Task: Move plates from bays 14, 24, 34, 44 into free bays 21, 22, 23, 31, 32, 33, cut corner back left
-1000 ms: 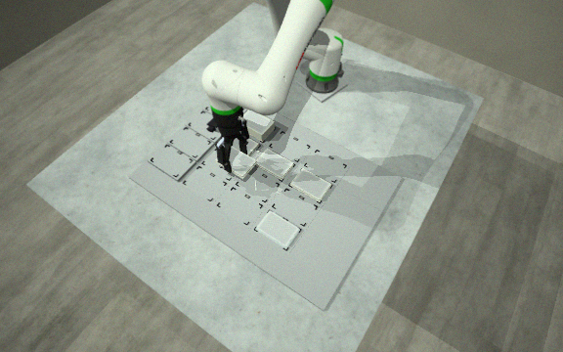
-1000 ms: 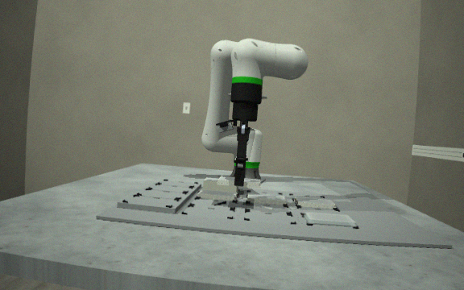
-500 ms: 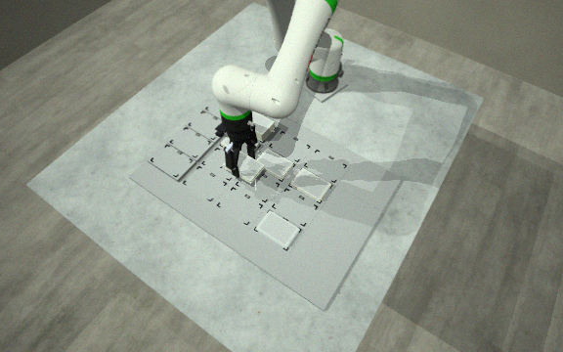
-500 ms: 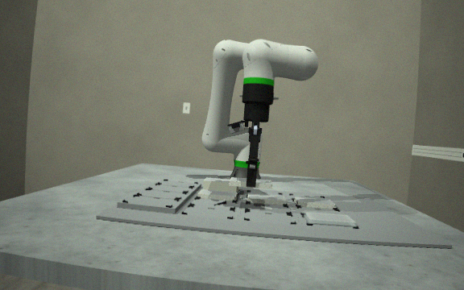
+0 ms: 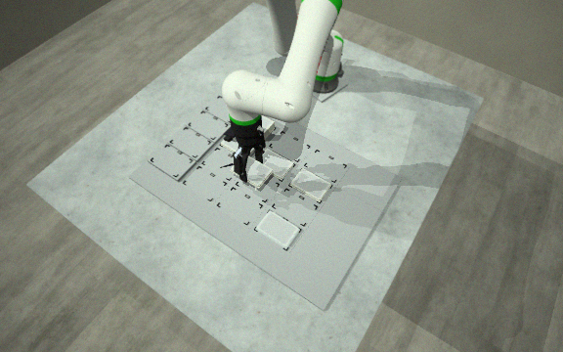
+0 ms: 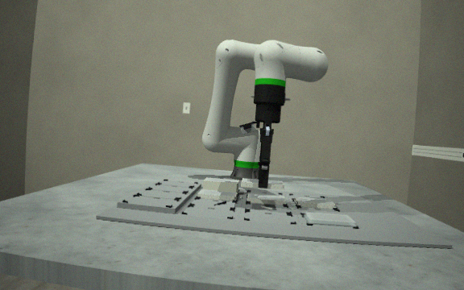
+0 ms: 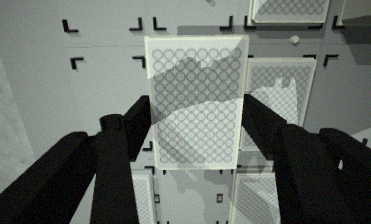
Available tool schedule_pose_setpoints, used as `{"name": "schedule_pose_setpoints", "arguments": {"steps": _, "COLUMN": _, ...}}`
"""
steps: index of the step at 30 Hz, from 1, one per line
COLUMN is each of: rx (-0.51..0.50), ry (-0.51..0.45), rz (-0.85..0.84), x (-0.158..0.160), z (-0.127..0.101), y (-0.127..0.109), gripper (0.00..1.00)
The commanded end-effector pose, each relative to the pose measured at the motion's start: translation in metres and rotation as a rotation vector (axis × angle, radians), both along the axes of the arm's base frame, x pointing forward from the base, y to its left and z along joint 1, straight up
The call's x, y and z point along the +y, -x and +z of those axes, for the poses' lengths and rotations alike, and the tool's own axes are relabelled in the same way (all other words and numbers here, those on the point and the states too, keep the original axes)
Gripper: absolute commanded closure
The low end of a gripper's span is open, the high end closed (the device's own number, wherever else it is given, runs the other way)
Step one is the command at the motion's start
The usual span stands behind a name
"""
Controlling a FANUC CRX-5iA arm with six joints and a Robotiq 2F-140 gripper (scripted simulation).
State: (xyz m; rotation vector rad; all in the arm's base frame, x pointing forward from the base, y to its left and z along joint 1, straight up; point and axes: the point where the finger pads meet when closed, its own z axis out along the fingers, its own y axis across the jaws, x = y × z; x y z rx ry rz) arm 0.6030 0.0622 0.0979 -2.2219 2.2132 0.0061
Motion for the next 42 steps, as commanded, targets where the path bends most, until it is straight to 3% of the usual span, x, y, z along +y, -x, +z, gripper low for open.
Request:
{"name": "schedule_pose_setpoints", "arguments": {"steps": 1, "rx": -0.002, "ry": 0.000, "rz": 0.000, "x": 0.008, "z": 0.001, "y": -0.001, "gripper": 0.90}}
{"name": "schedule_pose_setpoints", "arguments": {"steps": 42, "rx": -0.002, "ry": 0.000, "rz": 0.000, "x": 0.101, "z": 0.002, "y": 0.000, "gripper": 0.90}}
